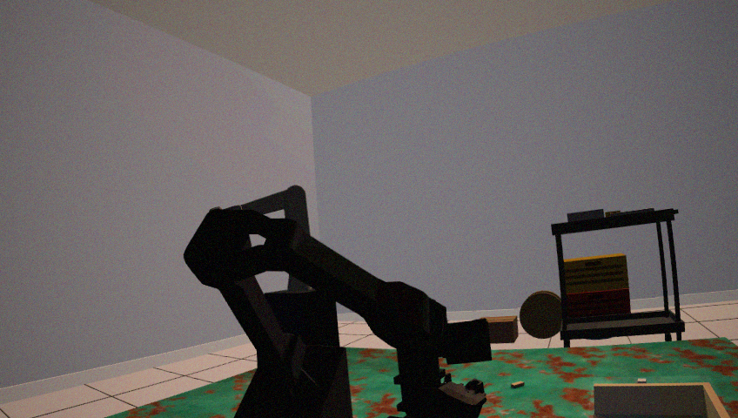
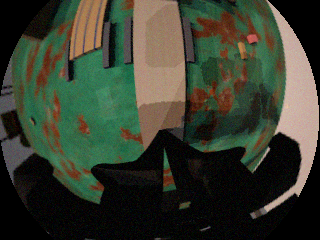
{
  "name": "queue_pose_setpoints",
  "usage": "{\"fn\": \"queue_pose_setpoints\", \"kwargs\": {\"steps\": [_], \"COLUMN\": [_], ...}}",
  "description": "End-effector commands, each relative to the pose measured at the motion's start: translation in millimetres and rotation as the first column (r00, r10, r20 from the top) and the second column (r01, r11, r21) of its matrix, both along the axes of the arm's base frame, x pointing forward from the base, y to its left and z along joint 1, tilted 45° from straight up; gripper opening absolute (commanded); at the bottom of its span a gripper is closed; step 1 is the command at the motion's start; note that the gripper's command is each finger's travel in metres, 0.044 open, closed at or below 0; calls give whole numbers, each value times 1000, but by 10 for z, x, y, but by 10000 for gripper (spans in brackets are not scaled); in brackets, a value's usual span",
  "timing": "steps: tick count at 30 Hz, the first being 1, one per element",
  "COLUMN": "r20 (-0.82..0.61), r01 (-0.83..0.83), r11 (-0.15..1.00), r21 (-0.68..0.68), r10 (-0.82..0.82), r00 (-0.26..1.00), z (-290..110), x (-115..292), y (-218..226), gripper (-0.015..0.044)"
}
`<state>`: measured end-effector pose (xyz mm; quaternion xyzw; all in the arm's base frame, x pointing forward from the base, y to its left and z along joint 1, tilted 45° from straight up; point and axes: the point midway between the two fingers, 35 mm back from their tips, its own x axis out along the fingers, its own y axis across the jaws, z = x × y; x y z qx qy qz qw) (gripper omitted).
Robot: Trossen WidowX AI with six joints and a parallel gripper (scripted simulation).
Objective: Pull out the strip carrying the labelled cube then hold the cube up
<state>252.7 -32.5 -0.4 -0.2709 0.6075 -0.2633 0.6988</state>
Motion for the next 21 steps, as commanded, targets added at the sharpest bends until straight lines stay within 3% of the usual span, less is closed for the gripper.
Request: {"fn": "queue_pose_setpoints", "kwargs": {"steps": [1, 21], "r20": [-26, -27], "r01": [15, 15], "r11": [1000, 1000], "r21": [2, 2], "r10": [-15, -15], "r00": [1000, 1000], "z": [-49, -66], "x": [-150, -315], "y": [-44, -50], "gripper": [0, 0]}}
